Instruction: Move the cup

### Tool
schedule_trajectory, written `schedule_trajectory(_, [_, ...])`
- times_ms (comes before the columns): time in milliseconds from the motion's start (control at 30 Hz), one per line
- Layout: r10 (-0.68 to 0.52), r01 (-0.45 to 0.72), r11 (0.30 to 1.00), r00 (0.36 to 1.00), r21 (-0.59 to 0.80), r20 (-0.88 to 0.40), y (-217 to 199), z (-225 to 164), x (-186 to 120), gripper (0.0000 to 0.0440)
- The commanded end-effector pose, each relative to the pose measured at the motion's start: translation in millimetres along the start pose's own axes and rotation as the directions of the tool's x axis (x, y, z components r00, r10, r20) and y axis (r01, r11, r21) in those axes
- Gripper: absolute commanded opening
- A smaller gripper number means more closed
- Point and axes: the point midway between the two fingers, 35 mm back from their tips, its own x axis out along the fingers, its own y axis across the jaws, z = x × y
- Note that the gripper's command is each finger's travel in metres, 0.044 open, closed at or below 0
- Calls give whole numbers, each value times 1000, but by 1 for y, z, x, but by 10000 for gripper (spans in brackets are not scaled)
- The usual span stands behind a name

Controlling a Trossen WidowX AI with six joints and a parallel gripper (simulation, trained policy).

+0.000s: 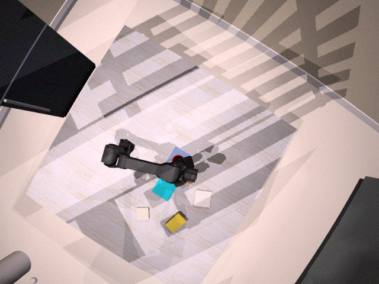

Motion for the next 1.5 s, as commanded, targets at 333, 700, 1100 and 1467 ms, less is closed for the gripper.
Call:
schedule_trajectory(333, [-76,76,997,997,-8,-22,-4,-4,45,176])
schedule_trajectory(700, [-103,100,992,994,-75,-38,-7,-11,86,133])
schedule_trajectory(1100, [-73,71,992,997,-102,-16,-7,-6,83,19])
schedule_trajectory(1467, [-31,31,999,1000,-34,0,-9,2,55,8])
